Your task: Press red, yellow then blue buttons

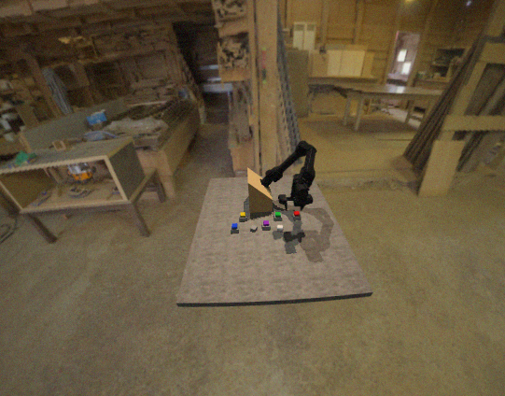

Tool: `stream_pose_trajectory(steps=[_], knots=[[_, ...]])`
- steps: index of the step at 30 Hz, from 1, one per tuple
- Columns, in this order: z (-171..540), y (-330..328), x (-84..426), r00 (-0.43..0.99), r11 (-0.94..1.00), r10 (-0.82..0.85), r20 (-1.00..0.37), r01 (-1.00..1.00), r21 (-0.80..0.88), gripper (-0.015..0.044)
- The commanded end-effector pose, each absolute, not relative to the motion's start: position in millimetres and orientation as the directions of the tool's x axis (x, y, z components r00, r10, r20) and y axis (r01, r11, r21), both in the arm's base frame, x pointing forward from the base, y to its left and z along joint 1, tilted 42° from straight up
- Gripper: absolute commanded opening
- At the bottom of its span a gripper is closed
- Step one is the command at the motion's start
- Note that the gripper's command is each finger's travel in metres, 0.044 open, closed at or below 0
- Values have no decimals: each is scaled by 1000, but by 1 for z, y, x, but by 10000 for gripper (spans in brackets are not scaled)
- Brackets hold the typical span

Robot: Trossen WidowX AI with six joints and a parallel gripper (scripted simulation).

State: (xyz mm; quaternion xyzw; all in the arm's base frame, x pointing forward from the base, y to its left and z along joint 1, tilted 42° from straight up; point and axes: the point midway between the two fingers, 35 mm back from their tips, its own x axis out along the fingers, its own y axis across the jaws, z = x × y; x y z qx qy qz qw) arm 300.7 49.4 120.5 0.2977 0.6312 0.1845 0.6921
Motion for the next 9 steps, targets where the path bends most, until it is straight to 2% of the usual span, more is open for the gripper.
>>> stream_pose_trajectory(steps=[1,9], knots=[[152,87,265,129,731,659,-741,119,672,400],[155,90,262,129,729,662,-739,118,674,400]])
